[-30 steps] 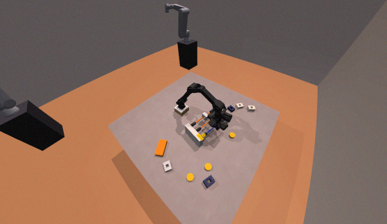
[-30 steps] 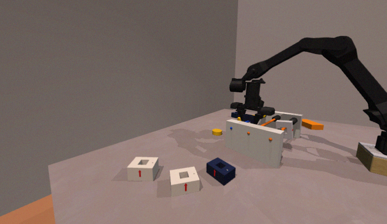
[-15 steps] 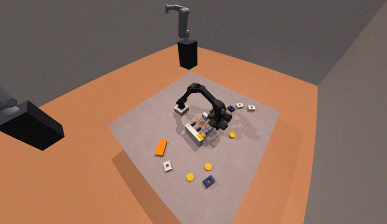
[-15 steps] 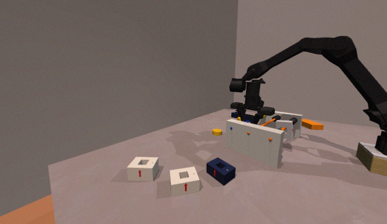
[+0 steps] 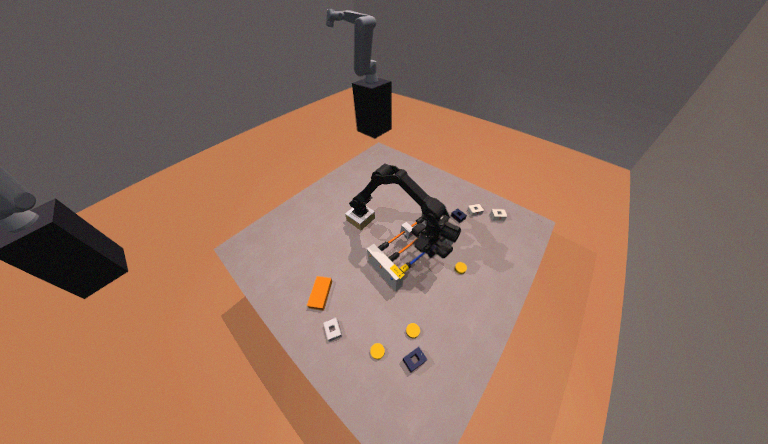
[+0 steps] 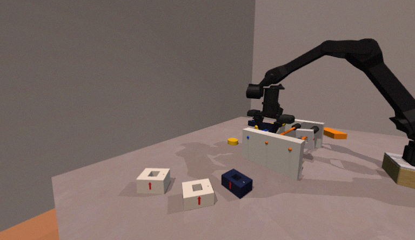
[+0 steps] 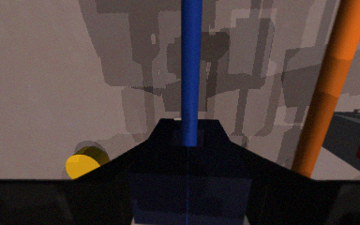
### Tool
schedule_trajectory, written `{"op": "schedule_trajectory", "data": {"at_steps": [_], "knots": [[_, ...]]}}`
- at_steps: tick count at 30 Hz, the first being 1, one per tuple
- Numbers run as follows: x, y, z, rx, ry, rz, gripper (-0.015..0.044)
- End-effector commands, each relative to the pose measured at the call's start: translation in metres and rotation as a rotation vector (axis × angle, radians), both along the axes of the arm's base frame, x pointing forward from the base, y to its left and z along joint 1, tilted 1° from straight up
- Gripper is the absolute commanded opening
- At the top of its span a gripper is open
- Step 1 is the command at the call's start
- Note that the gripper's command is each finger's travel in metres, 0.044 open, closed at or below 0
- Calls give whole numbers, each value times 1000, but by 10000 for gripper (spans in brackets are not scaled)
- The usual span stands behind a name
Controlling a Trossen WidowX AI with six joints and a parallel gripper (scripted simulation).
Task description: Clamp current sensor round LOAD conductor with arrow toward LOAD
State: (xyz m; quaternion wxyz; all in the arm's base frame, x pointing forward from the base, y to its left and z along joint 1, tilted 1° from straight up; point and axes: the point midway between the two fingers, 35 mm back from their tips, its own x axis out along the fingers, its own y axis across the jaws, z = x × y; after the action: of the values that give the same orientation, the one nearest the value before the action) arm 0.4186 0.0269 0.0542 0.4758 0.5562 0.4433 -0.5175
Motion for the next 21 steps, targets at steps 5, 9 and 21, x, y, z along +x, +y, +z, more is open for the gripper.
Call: {"op": "schedule_trajectory", "data": {"at_steps": [5,9,21], "knots": [[0,0,0,0,0,0,272],[0,0,0,0,0,0,272],[0,0,0,0,0,0,440]]}}
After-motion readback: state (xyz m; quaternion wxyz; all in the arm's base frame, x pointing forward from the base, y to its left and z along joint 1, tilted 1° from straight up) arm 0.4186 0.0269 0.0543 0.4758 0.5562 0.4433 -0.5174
